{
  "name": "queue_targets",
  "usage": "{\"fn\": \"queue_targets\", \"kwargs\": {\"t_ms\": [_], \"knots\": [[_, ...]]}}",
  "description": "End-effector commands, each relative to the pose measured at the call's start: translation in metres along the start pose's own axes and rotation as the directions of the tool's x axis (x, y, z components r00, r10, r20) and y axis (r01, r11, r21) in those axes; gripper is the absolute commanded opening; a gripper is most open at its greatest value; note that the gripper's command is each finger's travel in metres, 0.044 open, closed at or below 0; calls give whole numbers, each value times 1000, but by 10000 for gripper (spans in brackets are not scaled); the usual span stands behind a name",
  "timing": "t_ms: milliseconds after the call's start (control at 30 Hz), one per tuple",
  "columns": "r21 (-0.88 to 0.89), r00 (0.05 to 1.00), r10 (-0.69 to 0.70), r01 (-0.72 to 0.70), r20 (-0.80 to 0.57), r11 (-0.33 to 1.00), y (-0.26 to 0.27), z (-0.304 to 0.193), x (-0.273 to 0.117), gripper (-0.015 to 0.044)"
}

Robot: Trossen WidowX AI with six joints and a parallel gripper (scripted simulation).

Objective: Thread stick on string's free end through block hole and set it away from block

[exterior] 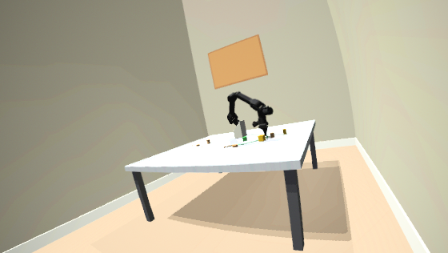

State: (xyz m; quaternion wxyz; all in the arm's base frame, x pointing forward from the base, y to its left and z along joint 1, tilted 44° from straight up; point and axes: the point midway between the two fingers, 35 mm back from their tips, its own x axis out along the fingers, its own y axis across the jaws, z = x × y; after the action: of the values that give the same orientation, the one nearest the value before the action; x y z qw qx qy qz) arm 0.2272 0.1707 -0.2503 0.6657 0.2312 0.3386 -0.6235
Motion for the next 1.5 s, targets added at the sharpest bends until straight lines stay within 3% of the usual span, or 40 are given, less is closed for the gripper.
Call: {"fn": "queue_targets", "kwargs": {"t_ms": [0,1467], "knots": [[-1,1000,3,-3,-1,1000,0,3,-1,0],[-1,1000,3,-3,0,1000,2,60,-1,0]]}}
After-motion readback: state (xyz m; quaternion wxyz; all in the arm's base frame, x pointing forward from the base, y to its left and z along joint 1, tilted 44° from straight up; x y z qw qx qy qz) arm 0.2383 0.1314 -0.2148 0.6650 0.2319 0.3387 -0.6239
